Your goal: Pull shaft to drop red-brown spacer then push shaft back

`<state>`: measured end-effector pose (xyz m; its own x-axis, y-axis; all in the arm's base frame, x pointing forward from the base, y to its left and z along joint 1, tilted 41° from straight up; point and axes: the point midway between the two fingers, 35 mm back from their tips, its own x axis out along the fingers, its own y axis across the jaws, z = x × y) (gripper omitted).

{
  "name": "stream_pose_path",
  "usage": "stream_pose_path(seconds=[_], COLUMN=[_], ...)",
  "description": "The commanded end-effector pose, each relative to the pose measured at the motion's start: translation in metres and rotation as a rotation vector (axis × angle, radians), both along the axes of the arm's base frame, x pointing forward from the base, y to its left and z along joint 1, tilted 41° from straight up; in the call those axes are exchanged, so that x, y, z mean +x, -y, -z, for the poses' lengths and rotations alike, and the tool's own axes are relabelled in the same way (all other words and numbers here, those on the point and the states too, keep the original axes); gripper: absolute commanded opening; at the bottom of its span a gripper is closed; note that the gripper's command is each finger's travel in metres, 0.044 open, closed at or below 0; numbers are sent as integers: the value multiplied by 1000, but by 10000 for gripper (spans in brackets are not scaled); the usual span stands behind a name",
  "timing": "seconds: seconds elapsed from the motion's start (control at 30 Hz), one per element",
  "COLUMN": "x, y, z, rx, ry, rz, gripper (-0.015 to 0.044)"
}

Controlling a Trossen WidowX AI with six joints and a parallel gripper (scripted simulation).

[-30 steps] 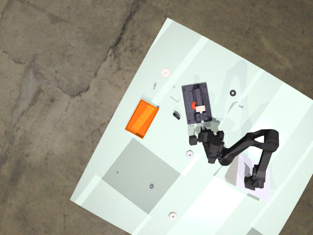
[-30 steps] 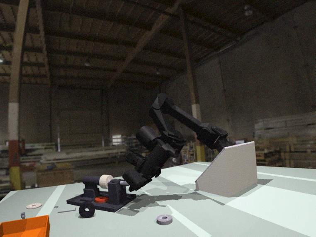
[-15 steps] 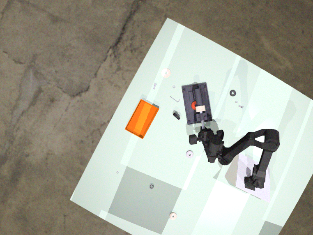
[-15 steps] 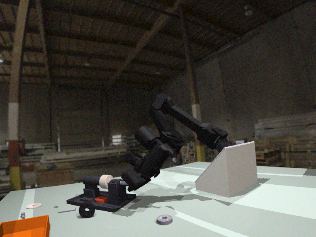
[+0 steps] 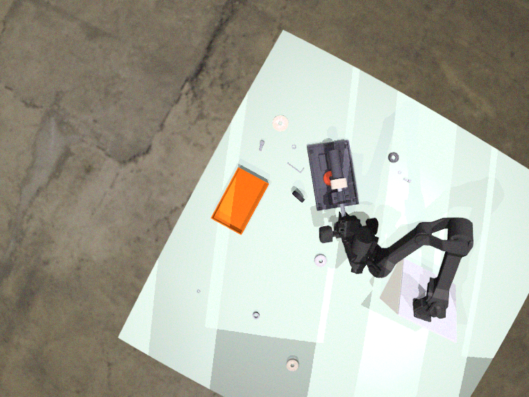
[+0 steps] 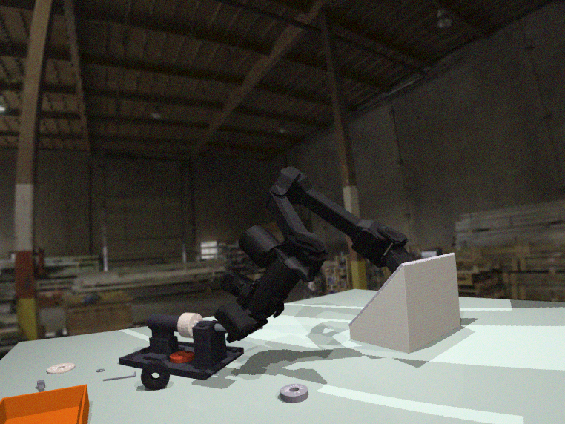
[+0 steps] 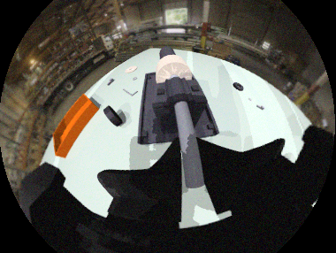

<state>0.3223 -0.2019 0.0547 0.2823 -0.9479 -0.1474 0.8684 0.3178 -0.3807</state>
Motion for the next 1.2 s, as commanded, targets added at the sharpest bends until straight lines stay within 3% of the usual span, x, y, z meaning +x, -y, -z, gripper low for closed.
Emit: stream_pose_path(seconds=[0.0, 1.17], x=[4, 9], y=[1, 8], z=[-3, -9], rx=[-2, -2], ry=[11, 11], rz=[-5, -5], gripper=[0, 0])
